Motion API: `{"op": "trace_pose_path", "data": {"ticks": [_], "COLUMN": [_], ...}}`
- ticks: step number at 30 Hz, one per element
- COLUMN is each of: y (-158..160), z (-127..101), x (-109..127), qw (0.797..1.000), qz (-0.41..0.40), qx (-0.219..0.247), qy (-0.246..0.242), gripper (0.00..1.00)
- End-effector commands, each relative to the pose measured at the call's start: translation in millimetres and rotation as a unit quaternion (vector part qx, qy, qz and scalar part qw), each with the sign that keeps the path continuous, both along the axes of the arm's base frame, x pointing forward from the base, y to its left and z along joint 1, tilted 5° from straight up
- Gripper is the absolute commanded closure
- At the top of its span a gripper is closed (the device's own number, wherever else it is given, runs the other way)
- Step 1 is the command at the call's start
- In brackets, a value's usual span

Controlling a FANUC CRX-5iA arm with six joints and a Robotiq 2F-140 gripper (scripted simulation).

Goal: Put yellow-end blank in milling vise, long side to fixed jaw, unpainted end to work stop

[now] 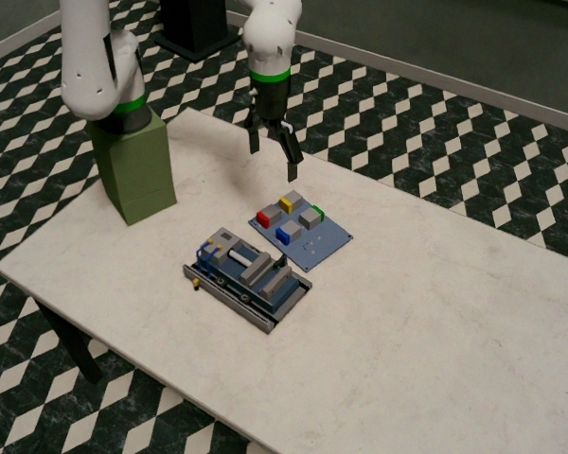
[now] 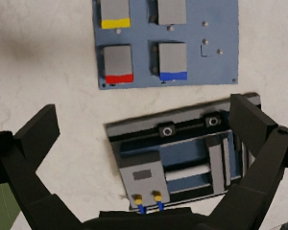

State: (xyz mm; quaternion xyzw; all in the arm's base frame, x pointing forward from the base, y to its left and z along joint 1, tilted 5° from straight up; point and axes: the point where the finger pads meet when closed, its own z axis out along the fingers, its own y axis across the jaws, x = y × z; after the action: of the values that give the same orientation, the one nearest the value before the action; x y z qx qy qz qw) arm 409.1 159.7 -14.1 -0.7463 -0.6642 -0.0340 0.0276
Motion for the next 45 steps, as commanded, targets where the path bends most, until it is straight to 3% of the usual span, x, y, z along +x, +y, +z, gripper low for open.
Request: {"op": "trace_pose_path", "data": {"ticks": [1, 27, 45], "y": [8, 63, 57], "z": [9, 71, 64], "x": [2, 14, 13], "qw": [1.000, 1.000, 1.000], "qz": [0.000, 0.000, 0.000], "qx": [0.000, 0.000, 0.000], "qy": [-0.001, -0.001, -0.001], "gripper": [0.00, 0.00, 0.00]}}
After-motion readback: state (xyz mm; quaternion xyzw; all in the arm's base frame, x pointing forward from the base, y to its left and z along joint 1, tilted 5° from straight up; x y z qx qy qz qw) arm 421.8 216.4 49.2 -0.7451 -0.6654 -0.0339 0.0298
